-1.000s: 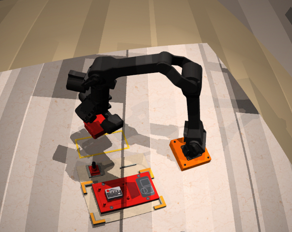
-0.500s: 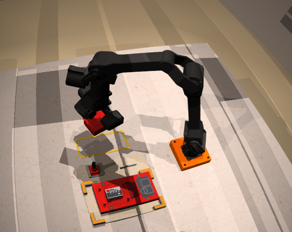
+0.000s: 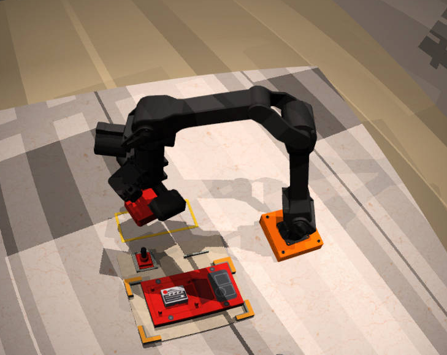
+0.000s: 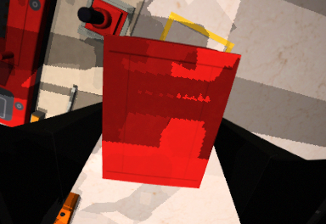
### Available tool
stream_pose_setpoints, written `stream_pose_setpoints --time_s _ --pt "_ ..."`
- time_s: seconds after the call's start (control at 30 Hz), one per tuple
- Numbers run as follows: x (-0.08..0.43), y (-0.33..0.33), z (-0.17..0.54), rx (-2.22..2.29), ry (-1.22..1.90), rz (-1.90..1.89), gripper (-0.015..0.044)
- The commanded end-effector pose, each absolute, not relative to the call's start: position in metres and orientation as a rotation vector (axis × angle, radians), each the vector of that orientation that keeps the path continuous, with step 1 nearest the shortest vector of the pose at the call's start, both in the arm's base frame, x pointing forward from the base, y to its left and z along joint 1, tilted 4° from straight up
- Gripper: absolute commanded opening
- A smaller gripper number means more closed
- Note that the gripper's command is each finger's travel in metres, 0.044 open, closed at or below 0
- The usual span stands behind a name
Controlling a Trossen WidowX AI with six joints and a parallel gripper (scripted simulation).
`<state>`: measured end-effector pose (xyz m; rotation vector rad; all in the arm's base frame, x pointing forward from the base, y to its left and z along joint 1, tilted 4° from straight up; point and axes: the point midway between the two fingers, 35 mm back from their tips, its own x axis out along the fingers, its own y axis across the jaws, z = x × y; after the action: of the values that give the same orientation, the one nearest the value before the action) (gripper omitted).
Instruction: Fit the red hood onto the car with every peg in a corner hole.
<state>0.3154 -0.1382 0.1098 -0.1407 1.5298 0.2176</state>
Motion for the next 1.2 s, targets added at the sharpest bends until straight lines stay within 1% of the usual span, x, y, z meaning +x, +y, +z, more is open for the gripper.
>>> stream_pose_setpoints --time_s 0.0,0.6,1.17 --pt "0.319 -0.126 0.112 -0.119 1.524 0.200 0.0000" --pt "0.335 -0.064 0.117 -0.042 1.532 0.131 0.0000" --pt "0.339 -0.004 0.122 0.029 1.538 0.067 0.0000"
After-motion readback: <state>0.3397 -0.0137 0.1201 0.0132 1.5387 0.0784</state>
